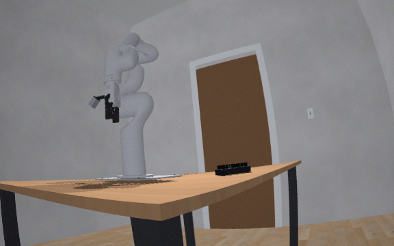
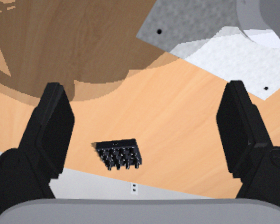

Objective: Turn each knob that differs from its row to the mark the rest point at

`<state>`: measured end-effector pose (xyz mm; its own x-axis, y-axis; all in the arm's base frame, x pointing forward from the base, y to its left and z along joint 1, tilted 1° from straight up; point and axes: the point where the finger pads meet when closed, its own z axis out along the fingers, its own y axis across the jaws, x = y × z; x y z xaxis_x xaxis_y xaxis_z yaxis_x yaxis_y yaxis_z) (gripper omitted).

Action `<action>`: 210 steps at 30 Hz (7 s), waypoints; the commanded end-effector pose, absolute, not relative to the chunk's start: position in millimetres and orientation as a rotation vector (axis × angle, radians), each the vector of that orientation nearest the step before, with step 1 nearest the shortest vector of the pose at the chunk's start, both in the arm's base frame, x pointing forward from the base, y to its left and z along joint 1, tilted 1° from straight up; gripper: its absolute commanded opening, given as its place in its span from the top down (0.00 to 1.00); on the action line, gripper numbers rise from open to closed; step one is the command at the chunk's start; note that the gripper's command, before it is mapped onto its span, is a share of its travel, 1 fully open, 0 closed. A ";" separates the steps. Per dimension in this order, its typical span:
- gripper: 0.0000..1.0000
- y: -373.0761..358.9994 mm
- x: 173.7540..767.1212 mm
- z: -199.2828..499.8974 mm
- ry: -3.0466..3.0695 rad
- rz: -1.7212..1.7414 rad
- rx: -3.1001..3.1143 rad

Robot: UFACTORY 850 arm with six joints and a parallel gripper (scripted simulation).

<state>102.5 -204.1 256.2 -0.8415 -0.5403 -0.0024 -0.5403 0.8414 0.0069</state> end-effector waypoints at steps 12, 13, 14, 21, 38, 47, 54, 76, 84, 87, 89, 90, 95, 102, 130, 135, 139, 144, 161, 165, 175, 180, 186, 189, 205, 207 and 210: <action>0.00 -226.3 161.5 258.0 2.712 0.013 -1.578; 0.00 -227.2 165.6 257.8 2.688 0.012 -1.619; 0.00 -228.1 169.9 257.5 2.662 0.012 -1.662; 0.00 -232.6 201.1 254.5 2.463 0.010 -1.947; 0.00 -229.4 279.4 239.7 1.885 0.006 -2.515; 0.00 -219.6 320.9 227.9 1.539 0.005 -2.742; 0.00 -206.6 355.8 215.6 1.225 0.003 -2.898; 0.00 -144.8 450.3 168.9 0.243 0.000 -3.141; 0.00 -109.5 483.8 145.1 -0.175 0.000 -3.146; 0.00 -95.6 494.8 135.9 -0.325 -0.001 -3.135; 0.00 -86.0 501.8 129.6 -0.424 -0.001 -3.123; 0.00 -81.0 505.1 126.4 -0.474 -0.001 -3.116; 0.00 -60.4 518.0 113.1 -0.673 -0.001 -3.080; 0.00 -22.0 537.3 88.5 -1.015 -0.002 -2.986; 0.00 -10.3 542.1 81.0 -1.112 -0.002 -2.951; 0.00 -10.3 542.1 81.0 -1.112 -0.002 -2.951; 0.00 -10.3 542.1 81.0 -1.112 -0.002 -2.951; 0.00 -10.3 542.1 81.0 -1.112 -0.002 -2.951; 0.00 -10.3 542.1 81.0 -1.112 -0.002 -2.951; 0.00 -10.3 542.1 81.0 -1.112 -0.002 -2.951; 0.00 -10.3 542.1 81.0 -1.112 -0.002 -2.951; 0.00 -10.3 542.1 81.0 -1.112 -0.002 -2.951; 0.00 -10.3 542.1 81.0 -1.112 -0.002 -2.951; 0.00 -10.3 542.1 81.0 -1.112 -0.002 -2.951; 0.00 -10.3 542.1 81.0 -1.112 -0.002 -2.951; 0.00 -10.3 542.1 81.0 -1.112 -0.002 -2.951; 0.00 -10.5 541.8 81.0 -1.112 -0.002 -2.951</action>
<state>541.1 -10.4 80.2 0.7513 0.6600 -0.0044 0.6600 -0.7512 0.0104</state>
